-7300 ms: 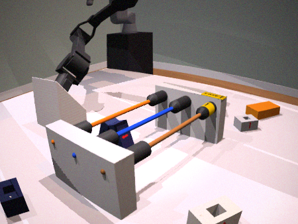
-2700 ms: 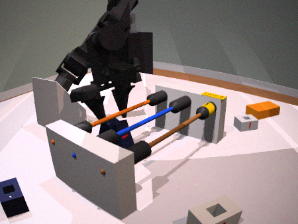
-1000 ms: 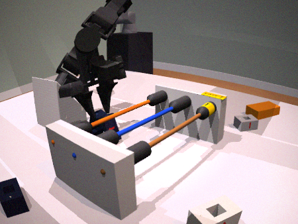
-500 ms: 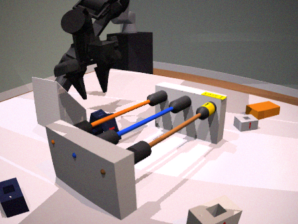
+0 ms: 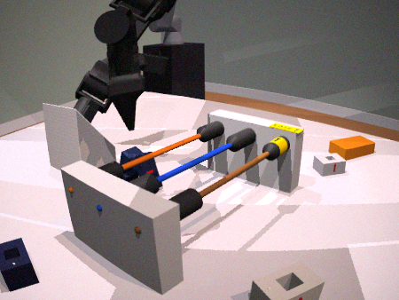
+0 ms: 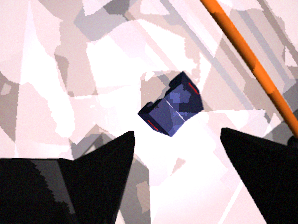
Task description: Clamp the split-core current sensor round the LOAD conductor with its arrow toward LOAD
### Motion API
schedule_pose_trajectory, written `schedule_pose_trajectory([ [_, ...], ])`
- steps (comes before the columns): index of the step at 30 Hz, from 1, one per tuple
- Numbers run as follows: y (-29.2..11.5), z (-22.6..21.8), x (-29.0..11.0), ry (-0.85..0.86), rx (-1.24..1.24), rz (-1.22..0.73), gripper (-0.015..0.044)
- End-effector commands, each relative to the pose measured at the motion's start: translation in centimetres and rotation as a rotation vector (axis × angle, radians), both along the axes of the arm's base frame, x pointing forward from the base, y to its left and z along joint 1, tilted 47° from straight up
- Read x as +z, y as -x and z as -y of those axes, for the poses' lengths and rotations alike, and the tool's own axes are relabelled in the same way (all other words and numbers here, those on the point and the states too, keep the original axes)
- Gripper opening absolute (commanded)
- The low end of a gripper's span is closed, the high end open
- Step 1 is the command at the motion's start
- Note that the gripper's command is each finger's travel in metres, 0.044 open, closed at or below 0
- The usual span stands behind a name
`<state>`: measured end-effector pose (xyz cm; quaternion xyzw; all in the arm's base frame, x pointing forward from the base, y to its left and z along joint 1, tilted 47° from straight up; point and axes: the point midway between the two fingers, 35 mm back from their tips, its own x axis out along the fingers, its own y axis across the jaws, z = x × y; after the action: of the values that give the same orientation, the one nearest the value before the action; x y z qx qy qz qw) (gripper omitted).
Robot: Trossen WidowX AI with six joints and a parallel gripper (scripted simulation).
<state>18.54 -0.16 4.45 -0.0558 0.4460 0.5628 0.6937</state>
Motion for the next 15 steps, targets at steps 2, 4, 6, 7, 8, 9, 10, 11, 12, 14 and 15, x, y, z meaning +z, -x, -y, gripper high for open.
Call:
schedule_pose_trajectory([
  [2,-1.55,-0.20,0.06,-0.042,0.576,0.439,0.0320],
  [4,-1.55,-0.20,0.06,-0.042,0.576,0.439,0.0320],
  [6,-1.49,-0.24,0.06,-0.041,0.576,0.439,0.0320],
  [7,-1.49,-0.27,0.02,-0.041,0.576,0.439,0.0320],
  [8,-1.49,-0.33,-0.04,-0.041,0.576,0.439,0.0320],
  [9,-1.49,-0.40,-0.11,-0.040,0.576,0.439,0.0320],
  [10,-1.49,-0.50,-0.21,-0.040,0.576,0.439,0.0320],
  [11,-1.48,-0.60,-0.32,-0.040,0.576,0.439,0.0320],
  [12,-1.48,-0.71,-0.44,-0.040,0.576,0.439,0.0320],
  [14,-1.46,-0.94,-0.67,-0.039,0.576,0.439,0.0320],
  [15,-1.45,-1.06,-0.79,-0.039,0.576,0.439,0.0320],
])
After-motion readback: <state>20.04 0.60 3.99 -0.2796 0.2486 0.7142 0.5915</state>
